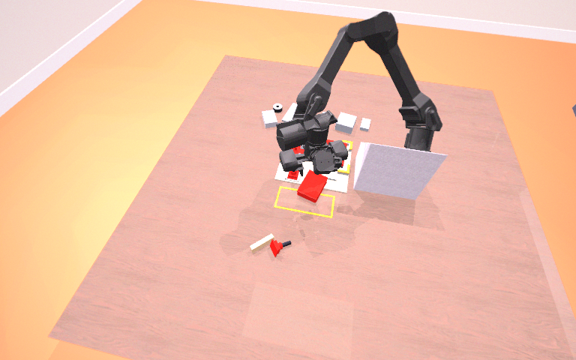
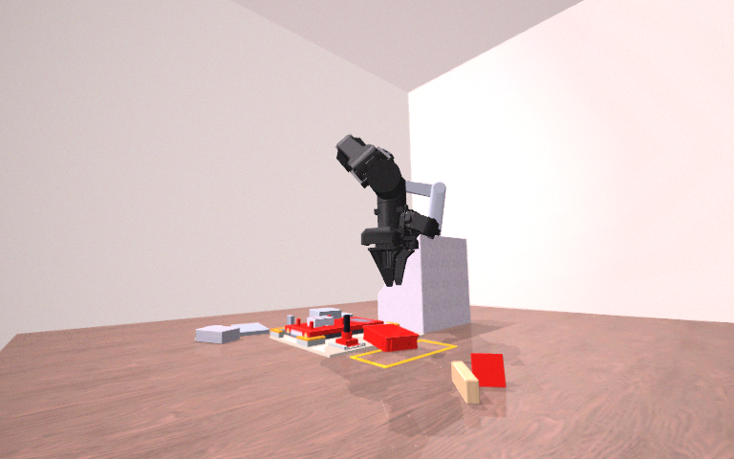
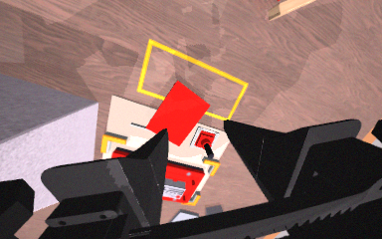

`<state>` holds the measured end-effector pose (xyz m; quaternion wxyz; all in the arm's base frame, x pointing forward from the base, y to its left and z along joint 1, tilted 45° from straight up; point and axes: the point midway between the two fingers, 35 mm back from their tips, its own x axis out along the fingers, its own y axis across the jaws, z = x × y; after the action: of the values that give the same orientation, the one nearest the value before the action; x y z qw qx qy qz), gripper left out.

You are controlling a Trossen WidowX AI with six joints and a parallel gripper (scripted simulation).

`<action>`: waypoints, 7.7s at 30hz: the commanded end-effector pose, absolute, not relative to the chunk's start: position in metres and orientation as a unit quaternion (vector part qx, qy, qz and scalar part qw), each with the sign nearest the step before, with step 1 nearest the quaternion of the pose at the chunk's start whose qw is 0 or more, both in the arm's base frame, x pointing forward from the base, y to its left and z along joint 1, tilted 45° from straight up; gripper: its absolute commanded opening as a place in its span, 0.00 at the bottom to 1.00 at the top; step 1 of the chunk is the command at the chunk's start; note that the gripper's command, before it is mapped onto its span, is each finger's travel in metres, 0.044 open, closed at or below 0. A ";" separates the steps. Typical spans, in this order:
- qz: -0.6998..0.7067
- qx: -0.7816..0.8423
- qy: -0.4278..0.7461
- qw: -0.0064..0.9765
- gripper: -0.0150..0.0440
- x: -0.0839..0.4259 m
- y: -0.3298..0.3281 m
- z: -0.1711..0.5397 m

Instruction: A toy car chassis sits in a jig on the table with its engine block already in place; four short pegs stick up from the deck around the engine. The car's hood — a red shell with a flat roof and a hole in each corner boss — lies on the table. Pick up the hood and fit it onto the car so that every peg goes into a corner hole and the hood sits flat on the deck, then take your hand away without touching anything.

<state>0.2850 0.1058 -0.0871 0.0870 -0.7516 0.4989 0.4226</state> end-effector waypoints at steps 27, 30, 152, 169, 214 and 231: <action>0.207 -0.670 0.619 0.354 1.00 0.286 0.059 -0.099; 0.207 -0.670 0.619 0.354 1.00 0.286 0.057 -0.101; 0.207 -0.667 0.621 0.356 0.25 0.282 0.072 -0.086; 0.101 -0.592 0.640 0.479 0.25 0.305 0.055 -0.047; -0.206 -0.312 0.589 0.716 0.25 0.345 -0.065 0.008; -0.207 -0.312 0.587 0.718 0.25 0.346 -0.065 0.010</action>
<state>0.3456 -0.0664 0.0097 0.7171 -0.3105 0.5875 -0.2100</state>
